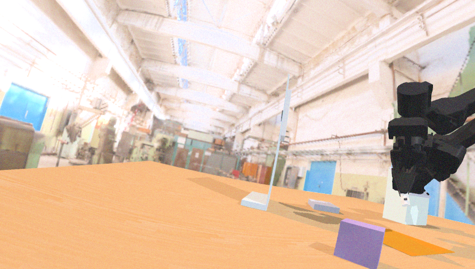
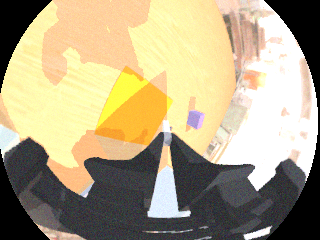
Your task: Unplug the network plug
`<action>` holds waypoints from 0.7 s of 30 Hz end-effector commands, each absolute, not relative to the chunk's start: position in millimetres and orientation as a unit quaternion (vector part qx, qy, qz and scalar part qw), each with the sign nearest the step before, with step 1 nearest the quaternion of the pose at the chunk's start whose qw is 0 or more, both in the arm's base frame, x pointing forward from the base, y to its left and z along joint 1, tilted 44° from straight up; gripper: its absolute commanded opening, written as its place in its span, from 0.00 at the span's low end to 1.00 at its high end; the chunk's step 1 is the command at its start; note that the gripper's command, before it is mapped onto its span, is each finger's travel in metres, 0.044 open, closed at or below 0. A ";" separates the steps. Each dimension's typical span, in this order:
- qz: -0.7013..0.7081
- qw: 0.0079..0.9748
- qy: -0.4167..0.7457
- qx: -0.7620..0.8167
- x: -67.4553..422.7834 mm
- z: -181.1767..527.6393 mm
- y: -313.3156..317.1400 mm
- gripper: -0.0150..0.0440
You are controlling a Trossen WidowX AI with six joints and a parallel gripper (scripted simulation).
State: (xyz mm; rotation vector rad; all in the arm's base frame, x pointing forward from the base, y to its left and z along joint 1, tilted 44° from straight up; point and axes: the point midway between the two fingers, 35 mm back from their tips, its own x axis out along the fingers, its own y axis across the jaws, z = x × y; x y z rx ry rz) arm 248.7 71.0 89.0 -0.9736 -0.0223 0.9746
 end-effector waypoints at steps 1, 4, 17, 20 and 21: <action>0.451 0.772 -0.009 -0.448 249.4 84.9 73.7 0.25; 0.452 0.771 -0.008 -0.448 250.3 82.5 75.5 0.25; 0.452 0.771 -0.007 -0.449 253.0 72.6 83.4 0.25; 0.453 0.771 -0.007 -0.449 253.4 70.5 85.4 0.25; 0.453 0.771 -0.007 -0.449 253.6 69.8 86.0 0.25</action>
